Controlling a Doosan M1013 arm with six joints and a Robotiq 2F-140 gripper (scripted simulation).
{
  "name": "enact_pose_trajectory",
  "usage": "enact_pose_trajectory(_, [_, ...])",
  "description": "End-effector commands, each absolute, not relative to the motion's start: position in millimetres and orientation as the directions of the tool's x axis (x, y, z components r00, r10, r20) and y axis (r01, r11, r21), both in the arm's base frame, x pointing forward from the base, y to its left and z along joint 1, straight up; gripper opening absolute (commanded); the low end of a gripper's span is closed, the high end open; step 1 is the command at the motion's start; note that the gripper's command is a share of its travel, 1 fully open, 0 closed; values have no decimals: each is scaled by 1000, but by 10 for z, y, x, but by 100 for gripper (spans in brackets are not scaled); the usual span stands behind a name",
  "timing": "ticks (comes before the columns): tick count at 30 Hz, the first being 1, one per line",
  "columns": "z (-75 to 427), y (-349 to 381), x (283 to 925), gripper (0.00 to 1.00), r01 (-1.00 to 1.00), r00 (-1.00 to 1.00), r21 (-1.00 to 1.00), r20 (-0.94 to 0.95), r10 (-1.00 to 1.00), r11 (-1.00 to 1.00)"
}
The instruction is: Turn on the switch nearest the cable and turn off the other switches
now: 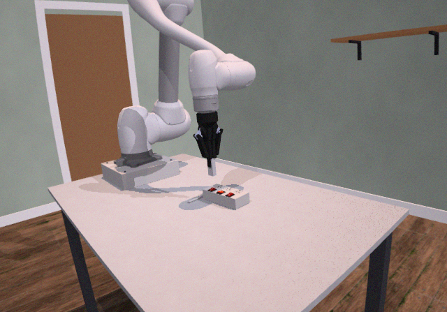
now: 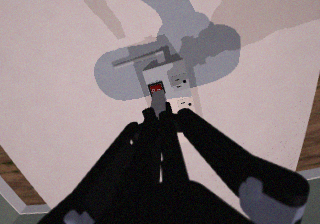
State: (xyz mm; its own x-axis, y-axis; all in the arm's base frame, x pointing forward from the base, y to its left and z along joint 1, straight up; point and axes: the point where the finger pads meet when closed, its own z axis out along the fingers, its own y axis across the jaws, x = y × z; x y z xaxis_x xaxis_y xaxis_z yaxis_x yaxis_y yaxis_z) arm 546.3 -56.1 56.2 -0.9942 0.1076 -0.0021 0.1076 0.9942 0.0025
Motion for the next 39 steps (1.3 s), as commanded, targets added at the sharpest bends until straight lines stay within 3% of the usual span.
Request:
enact_pose_trajectory(1, [563, -560, 5463, 0, 108, -994, 3, -2, 108, 994])
enact_pose_trajectory(39, [246, -560, 5464, 0, 108, -994, 3, -2, 108, 994])
